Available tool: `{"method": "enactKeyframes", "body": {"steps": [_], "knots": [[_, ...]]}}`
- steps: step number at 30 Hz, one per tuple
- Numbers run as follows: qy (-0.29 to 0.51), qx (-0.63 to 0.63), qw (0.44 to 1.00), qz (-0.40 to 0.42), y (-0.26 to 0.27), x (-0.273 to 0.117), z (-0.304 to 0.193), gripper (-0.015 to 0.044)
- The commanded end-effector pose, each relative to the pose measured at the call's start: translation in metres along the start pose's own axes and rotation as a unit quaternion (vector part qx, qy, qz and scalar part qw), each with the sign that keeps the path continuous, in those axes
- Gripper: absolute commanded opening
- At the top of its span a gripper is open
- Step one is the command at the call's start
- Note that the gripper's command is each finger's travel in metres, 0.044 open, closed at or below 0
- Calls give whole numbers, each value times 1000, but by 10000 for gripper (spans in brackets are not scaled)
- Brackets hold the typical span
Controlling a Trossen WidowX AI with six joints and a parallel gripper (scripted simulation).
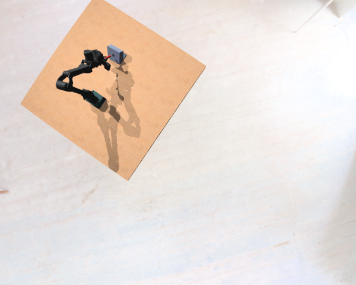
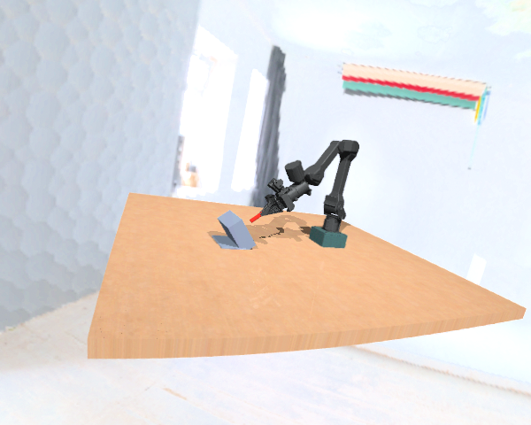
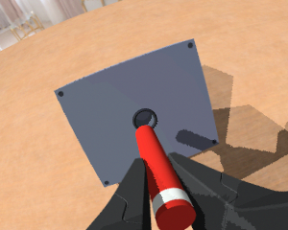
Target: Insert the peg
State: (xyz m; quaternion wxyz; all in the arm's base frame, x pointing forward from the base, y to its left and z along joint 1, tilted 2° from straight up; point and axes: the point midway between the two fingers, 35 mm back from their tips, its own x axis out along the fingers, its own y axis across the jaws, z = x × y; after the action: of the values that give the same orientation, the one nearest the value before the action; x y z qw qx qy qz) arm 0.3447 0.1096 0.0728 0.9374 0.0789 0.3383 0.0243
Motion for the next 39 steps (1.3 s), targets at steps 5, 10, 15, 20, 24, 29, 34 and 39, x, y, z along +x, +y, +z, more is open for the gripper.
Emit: {"method": "enactKeyframes", "body": {"steps": [5, 10, 15, 20, 24, 29, 34, 39], "knots": [[-10, -6, 1000, -3, -4, 5, -3, 0], [-10, -5, 1000, -3, -4, 8, -3, 0], [-10, -3, 1000, -3, -4, 15, -3, 0], [-11, -2, 1000, -3, -4, 22, -3, 0], [-11, -2, 1000, -3, -4, 28, -3, 0], [-8, 0, 1000, -6, -5, 24, -5, 0], [-8, 0, 1000, -6, -5, 24, -5, 0], [-8, 0, 1000, -6, -5, 24, -5, 0]]}}
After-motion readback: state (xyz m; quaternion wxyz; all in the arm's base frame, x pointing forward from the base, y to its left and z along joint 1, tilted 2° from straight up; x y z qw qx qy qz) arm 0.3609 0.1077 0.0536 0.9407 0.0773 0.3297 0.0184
